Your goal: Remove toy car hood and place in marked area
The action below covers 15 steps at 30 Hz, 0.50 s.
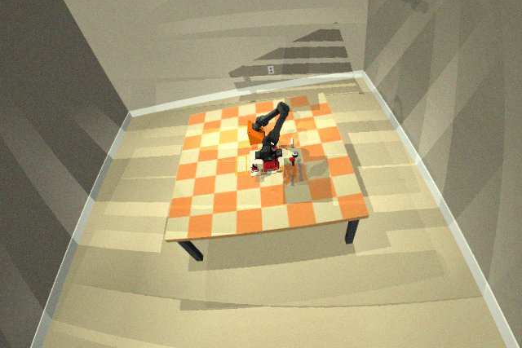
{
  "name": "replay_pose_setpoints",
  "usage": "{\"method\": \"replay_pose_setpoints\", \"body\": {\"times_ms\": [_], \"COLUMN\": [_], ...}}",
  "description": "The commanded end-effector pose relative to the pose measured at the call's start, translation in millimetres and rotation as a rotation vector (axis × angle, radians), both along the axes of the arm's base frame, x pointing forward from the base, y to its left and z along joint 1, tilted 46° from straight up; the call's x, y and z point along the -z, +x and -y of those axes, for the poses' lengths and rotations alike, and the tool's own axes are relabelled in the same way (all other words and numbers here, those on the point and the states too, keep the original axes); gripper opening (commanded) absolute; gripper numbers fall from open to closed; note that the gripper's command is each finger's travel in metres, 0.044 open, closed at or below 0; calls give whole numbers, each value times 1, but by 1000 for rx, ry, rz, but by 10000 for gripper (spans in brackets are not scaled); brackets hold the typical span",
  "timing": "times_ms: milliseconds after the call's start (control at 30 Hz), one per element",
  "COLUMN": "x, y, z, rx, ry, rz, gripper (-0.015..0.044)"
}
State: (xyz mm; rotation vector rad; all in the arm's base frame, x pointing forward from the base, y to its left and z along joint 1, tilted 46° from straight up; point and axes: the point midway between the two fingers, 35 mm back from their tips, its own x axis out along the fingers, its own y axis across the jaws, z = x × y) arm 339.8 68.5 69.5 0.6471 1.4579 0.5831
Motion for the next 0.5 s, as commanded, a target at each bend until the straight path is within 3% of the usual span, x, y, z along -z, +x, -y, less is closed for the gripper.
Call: {"method": "replay_pose_setpoints", "body": {"times_ms": [0,167,467], "x": [-2,-4,-8], "y": [0,0,0], "z": [2,4,8], "rx": [-1,-1,-1], "ry": [-1,-2,-2], "rz": [3,3,3], "gripper": [118,0,0]}}
